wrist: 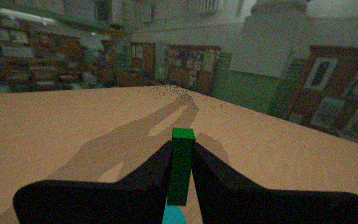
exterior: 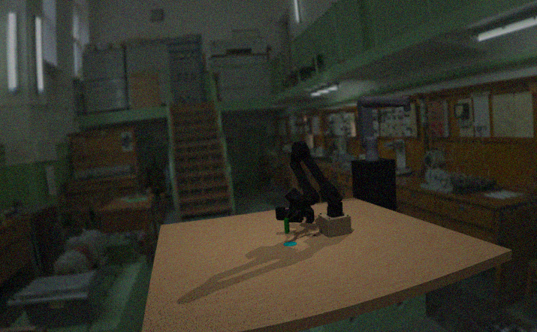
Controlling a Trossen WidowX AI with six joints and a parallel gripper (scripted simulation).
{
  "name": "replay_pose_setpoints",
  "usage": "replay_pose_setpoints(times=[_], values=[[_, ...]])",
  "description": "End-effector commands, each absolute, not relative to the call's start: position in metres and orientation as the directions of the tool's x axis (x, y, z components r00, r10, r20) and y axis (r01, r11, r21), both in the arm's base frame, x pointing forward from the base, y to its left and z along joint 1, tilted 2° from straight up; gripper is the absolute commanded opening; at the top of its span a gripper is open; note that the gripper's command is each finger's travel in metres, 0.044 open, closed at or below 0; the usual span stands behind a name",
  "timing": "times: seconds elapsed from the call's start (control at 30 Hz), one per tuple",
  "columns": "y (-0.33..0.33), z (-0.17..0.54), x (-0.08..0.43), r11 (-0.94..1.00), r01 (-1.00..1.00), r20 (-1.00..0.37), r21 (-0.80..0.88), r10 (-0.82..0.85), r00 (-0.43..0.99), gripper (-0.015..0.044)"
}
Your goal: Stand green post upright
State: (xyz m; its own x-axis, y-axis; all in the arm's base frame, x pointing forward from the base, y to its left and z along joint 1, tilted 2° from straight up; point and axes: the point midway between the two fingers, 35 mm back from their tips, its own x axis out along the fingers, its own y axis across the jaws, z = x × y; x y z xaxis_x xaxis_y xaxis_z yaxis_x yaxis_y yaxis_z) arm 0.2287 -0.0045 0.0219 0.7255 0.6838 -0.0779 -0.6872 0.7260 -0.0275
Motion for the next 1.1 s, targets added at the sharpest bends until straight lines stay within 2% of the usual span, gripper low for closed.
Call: replay_pose_setpoints(times=[0.0,0.7,1.07], values=[[-0.004,0.017,0.229,0.725,-0.688,-0.077,-0.038,0.684,0.725,0.0023],[0.003,-0.008,0.221,0.722,-0.69,-0.08,-0.056,0.685,0.724,0.0023],[0.008,-0.026,0.221,0.723,-0.689,-0.124,-0.042,0.681,0.722,0.0023]])
